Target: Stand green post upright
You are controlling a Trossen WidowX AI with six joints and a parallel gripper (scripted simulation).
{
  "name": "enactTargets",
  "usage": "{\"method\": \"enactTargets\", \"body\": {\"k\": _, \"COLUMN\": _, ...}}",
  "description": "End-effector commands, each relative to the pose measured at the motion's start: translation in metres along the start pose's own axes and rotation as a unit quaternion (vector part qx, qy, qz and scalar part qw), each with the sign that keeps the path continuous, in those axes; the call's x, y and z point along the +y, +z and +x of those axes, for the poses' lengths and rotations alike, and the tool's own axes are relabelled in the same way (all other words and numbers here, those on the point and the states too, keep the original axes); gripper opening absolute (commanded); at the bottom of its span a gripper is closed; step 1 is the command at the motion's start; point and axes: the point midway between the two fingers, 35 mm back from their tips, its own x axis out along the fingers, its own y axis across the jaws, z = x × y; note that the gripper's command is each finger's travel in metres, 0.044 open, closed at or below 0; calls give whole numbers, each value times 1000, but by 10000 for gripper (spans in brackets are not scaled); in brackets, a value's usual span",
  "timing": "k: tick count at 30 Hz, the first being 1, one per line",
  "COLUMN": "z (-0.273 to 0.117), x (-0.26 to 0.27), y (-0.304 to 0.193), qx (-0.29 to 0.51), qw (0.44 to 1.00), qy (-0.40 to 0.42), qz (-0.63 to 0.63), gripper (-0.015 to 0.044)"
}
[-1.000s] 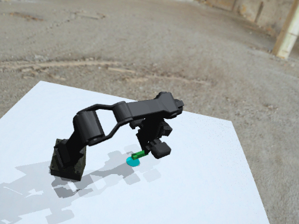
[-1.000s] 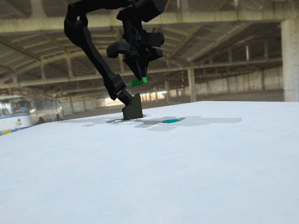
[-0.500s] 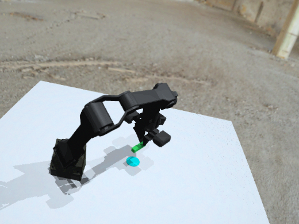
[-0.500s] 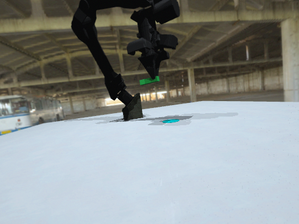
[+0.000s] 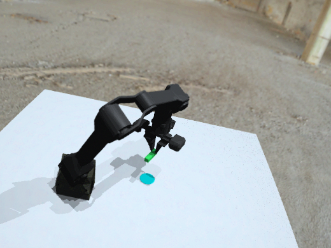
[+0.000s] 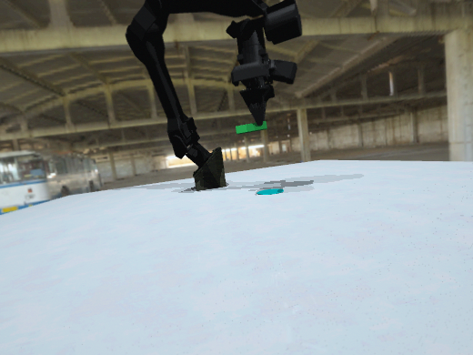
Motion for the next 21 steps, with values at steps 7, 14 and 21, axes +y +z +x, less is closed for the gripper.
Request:
{"method": "enactTargets", "body": {"k": 7, "z": 5, "x": 5, "y": 4, "qx": -8, "qw": 1000, "qy": 15, "qz": -11, "gripper": 23}}
{"method": "enactTargets", "body": {"k": 14, "z": 10, "x": 6, "y": 4, "qx": -27, "qw": 999, "qy": 33, "qz": -8, "gripper": 23}}
{"method": "enactTargets", "body": {"k": 21, "z": 14, "x": 7, "y": 4, "qx": -46, "qw": 998, "qy": 51, "qz": -4, "gripper": 23}}
